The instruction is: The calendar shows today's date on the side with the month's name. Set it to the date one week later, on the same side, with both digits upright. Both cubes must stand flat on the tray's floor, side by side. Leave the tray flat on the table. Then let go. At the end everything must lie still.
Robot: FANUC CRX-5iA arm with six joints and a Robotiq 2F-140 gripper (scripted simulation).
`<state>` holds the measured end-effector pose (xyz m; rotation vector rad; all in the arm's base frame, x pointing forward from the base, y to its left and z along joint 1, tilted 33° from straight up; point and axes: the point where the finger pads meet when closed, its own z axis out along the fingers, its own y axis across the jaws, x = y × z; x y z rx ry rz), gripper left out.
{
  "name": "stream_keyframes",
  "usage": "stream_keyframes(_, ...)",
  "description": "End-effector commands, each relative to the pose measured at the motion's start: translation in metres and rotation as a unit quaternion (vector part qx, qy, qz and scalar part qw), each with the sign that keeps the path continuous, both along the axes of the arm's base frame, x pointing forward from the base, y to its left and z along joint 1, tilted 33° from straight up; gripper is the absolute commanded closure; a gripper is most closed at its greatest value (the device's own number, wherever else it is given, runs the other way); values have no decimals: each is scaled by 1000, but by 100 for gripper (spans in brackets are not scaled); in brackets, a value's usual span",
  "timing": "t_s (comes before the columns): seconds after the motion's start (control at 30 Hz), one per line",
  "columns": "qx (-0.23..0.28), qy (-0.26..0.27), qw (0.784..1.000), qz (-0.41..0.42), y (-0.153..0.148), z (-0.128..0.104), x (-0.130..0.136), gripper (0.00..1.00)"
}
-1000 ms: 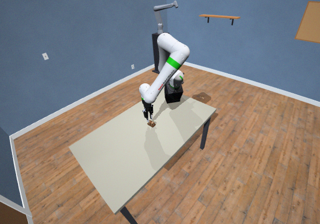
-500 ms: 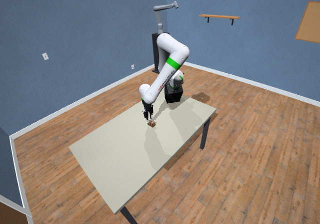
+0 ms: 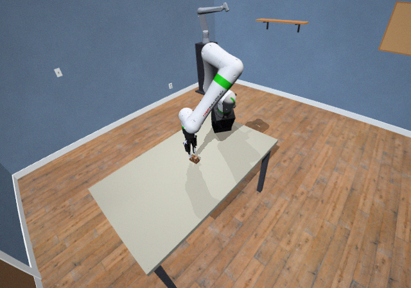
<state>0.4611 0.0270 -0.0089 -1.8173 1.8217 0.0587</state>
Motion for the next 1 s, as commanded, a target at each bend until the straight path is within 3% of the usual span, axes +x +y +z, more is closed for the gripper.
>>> stream_keyframes(0.0,0,0,1000,0,0,0,0,71)
stream_keyframes(0.97,0,0,1000,0,2,-5,2,71)
